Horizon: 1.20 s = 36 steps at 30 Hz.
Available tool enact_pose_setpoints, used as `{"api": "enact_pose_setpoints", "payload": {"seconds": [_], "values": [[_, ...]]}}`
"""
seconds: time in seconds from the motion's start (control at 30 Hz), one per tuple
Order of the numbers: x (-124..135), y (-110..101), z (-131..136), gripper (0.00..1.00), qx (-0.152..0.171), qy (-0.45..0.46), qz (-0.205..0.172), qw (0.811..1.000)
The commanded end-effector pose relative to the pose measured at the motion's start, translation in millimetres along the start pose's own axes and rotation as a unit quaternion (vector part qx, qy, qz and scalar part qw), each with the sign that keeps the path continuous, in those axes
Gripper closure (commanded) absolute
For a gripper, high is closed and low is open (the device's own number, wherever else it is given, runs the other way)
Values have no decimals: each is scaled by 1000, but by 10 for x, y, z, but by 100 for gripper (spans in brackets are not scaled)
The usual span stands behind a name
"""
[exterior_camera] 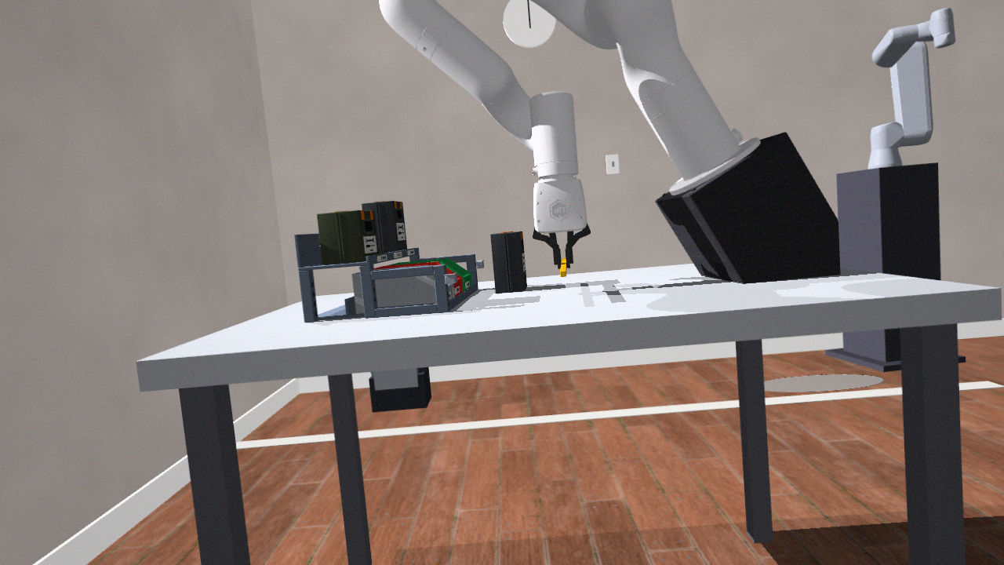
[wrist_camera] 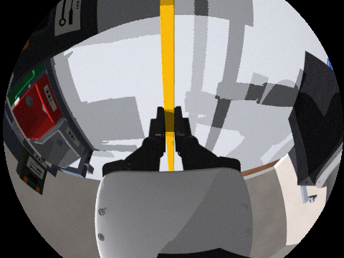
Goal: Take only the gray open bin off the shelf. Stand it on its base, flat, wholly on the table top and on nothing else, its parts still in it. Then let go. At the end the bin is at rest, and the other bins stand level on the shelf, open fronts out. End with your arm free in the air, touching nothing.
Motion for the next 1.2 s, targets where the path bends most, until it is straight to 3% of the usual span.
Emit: {"api": "enact_pose_setpoints", "payload": {"seconds": [0.0,0.07,0.47,0.63,1.17], "values": [[-1,112,1,100,0,0,0,1000],[-1,192,0,100,0,0,0,1000],[-1,192,0,100,0,0,0,1000],[-2,392,-2,100,0,0,0,1000],[-2,466,-2,100,0,0,0,1000]]}}
Point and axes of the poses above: the point where the finger pads meet when closed, its own y axis out along the fingers, its own z axis across the jaws, x = y × z, the point moved 6 cm from there along -y, back along the fingers, and after that the axes turned 13 degrees about y, right-handed, at the moved point
